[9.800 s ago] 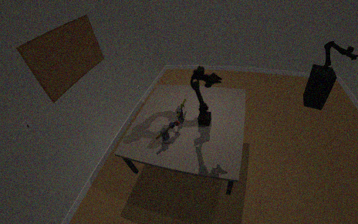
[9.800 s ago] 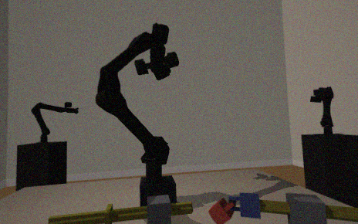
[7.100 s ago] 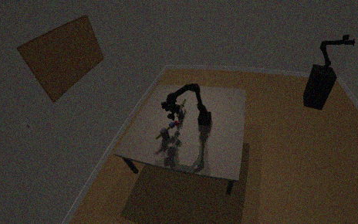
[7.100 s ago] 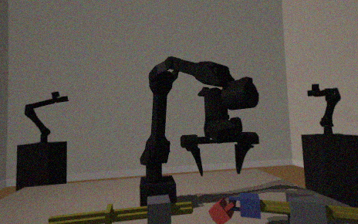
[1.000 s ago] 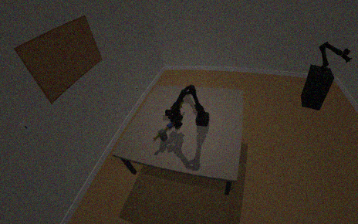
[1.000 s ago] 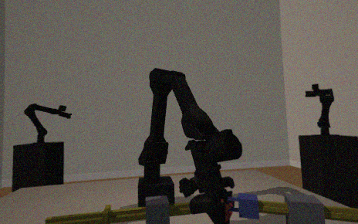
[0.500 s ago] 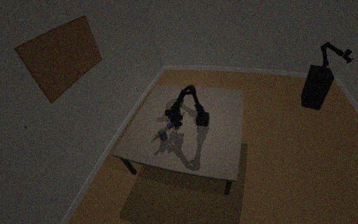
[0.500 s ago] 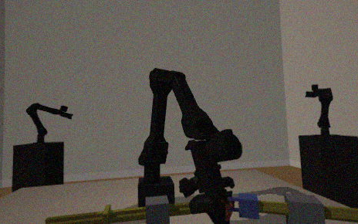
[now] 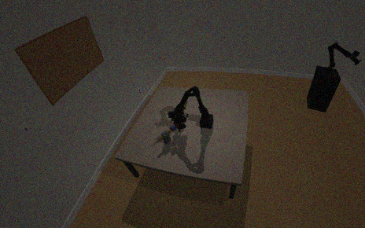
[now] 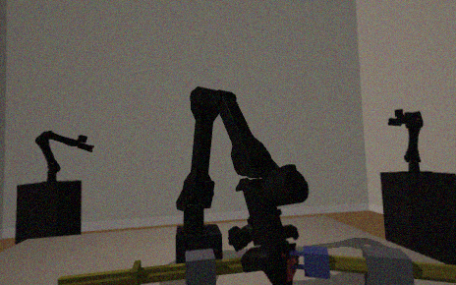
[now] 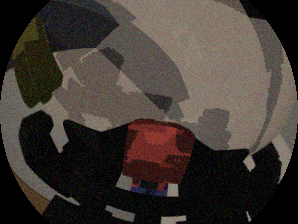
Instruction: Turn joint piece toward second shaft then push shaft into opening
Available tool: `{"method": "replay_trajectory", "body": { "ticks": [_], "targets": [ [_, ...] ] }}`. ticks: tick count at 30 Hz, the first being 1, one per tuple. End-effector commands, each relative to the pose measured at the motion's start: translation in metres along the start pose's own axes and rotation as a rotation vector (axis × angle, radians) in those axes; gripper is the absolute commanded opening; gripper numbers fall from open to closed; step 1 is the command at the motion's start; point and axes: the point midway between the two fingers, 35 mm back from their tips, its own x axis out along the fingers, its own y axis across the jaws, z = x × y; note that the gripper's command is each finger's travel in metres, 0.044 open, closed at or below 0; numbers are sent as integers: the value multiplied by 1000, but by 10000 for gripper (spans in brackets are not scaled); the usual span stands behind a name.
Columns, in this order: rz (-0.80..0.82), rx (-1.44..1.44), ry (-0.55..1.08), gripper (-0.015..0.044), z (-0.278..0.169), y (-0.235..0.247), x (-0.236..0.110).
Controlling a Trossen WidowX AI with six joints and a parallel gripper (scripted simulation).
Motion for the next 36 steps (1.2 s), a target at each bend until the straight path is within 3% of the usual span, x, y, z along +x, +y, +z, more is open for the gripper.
{"method": "replay_trajectory", "body": {
  "ticks": [1,12,18,36],
  "targets": [
    [0,3,-2,182,1,0,1],
    [0,0,0,147,0,0,0],
    [0,0,0,0,0,0,0],
    [-25,-148,-170,0,2,5,-7]
  ]
}}
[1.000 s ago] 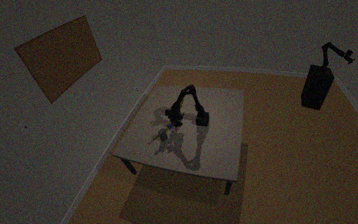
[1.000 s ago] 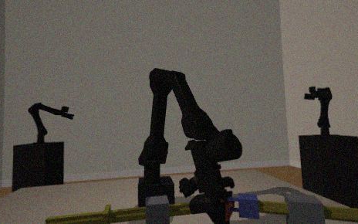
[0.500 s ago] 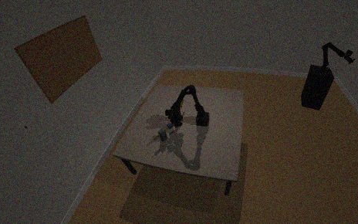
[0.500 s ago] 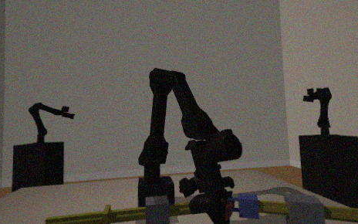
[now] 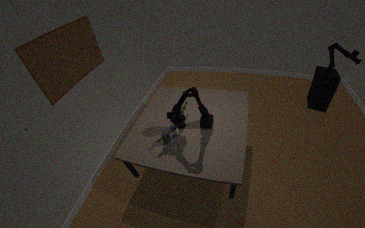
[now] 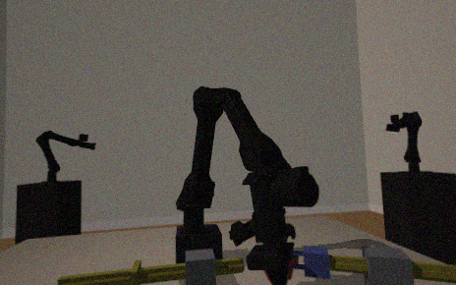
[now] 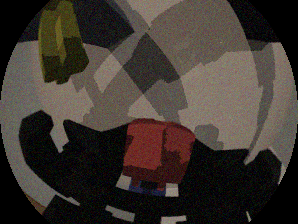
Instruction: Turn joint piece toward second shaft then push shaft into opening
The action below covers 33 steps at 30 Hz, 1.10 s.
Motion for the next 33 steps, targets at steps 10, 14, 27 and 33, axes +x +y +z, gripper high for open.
{"method": "replay_trajectory", "body": {
  "ticks": [10,14,27,33],
  "targets": [
    [-6,-155,-171,0,2,5,-6],
    [-3,-202,-223,0,3,7,-8],
    [8,-290,-321,0,3,10,-12],
    [10,-293,-330,0,3,10,-12]
  ]
}}
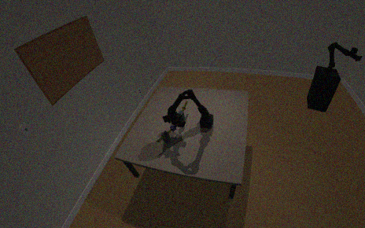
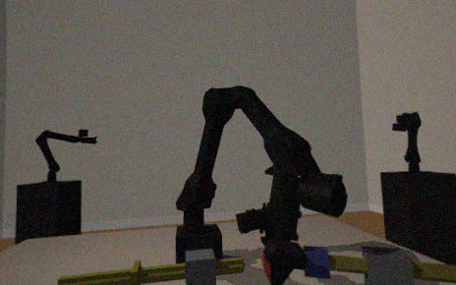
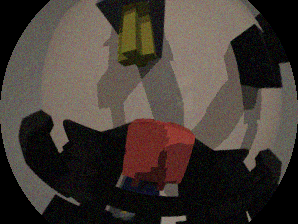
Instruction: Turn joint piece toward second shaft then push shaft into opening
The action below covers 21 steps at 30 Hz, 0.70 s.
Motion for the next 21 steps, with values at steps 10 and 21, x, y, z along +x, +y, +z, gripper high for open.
{"method": "replay_trajectory", "body": {
  "ticks": [10,21],
  "targets": [
    [1,-7,-11,0,0,0,0],
    [1,-3,-9,0,0,0,0]
  ]
}}
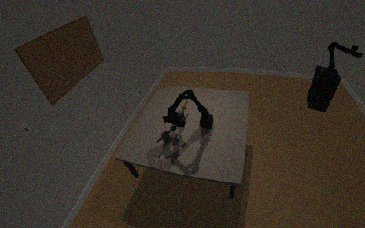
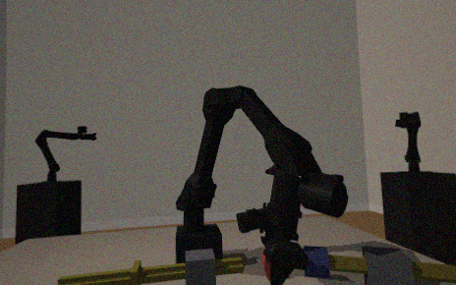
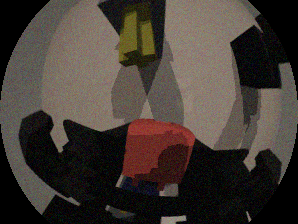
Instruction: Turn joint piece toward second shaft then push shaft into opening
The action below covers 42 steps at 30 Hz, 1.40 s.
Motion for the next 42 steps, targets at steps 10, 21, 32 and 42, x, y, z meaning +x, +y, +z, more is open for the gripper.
{"method": "replay_trajectory", "body": {
  "ticks": [10,21,32,42],
  "targets": [
    [0,0,0,105,0,0,0],
    [0,0,0,331,0,0,0],
    [0,0,0,440,0,0,0],
    [-19,11,147,440,4,0,-6]
  ]
}}
